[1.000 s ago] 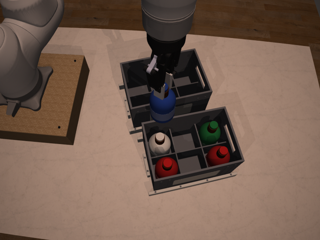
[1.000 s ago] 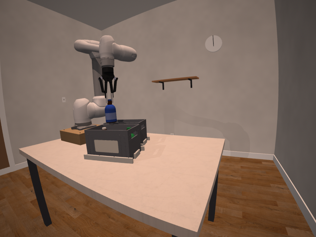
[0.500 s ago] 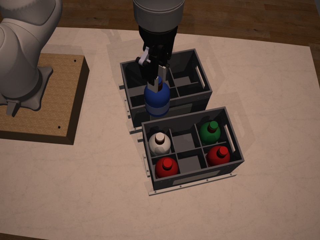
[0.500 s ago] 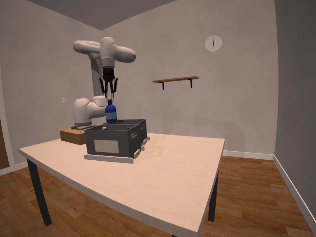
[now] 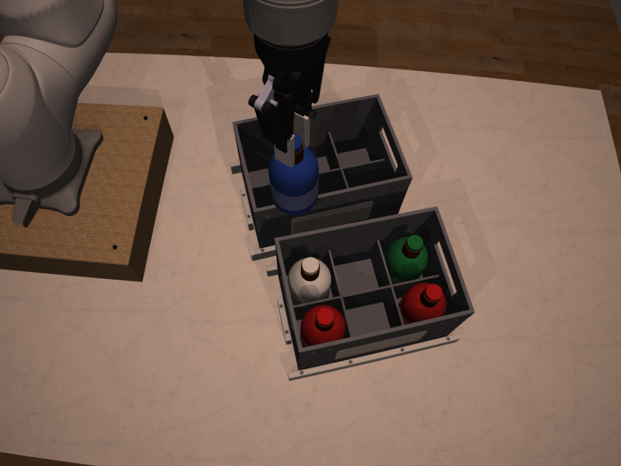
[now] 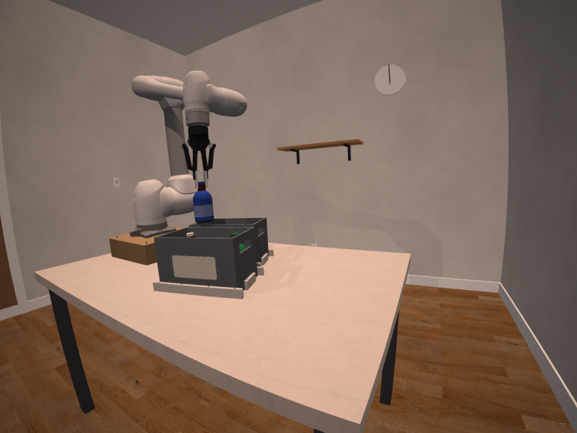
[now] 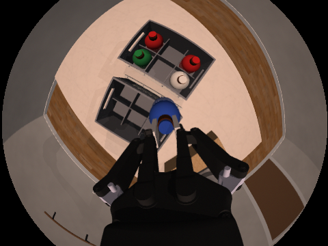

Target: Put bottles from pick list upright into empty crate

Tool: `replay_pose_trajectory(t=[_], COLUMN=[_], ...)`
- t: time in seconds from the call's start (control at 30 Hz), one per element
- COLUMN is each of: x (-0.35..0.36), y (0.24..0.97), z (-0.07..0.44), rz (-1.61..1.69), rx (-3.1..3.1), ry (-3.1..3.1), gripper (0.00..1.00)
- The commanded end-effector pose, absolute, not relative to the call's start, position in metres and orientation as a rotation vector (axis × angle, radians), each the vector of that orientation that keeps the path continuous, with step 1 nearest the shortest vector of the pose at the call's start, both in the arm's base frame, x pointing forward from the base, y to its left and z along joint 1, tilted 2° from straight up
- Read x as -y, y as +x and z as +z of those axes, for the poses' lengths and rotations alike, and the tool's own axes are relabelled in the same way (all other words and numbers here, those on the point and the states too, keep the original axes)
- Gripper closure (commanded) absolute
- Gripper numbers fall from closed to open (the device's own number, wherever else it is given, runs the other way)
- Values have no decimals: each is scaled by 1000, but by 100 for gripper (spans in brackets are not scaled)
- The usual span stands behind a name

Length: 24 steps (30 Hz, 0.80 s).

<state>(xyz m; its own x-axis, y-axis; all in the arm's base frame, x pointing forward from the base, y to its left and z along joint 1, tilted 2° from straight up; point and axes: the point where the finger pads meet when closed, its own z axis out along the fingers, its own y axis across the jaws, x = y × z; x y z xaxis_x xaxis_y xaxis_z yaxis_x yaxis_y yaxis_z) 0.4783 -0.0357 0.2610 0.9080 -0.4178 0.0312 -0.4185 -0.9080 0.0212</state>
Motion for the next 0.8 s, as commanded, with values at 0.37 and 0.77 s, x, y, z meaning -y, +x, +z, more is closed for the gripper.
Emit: replay_pose_trajectory(t=[0.37,0.77], x=[19,5], y=[462,446], z=[260,259], rz=[40,40], rx=[667,667], ry=[3042,3042], gripper=[100,100])
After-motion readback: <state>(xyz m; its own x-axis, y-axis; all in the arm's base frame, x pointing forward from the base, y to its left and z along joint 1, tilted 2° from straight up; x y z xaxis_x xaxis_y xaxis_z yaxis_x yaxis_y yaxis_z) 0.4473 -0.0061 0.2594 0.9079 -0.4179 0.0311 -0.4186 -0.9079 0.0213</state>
